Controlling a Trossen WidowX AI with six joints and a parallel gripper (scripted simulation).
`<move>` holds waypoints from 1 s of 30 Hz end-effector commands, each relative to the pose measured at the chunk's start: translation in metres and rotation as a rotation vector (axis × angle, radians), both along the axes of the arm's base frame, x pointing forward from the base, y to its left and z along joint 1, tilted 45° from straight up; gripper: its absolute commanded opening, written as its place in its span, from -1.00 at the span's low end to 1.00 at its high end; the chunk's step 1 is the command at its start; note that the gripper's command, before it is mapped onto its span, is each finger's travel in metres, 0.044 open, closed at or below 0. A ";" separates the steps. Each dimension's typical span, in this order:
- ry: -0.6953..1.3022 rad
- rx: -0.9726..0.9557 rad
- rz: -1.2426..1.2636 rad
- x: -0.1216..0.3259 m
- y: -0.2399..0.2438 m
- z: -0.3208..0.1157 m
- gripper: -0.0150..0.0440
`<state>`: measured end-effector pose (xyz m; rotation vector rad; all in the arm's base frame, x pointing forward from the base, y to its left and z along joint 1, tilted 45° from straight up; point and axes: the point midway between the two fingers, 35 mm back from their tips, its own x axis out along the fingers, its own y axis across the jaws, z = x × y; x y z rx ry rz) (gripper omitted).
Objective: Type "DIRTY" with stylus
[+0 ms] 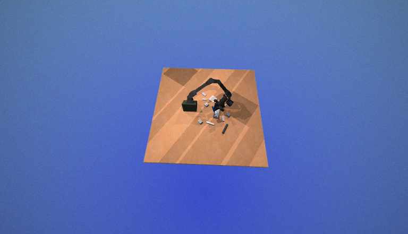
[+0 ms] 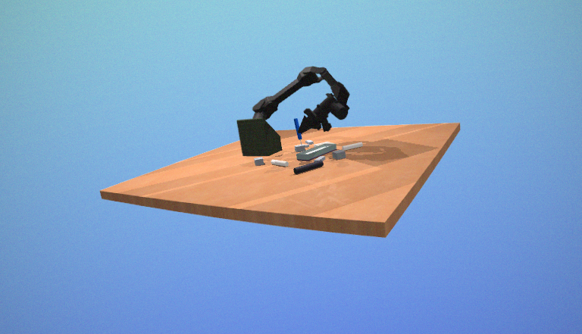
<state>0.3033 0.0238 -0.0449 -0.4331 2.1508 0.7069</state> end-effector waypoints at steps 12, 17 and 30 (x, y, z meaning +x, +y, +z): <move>-0.015 0.212 0.511 0.016 0.008 0.021 -0.49; -0.015 0.215 0.517 0.016 0.009 0.021 -0.49; -0.014 0.216 0.517 0.012 0.033 -0.003 -0.49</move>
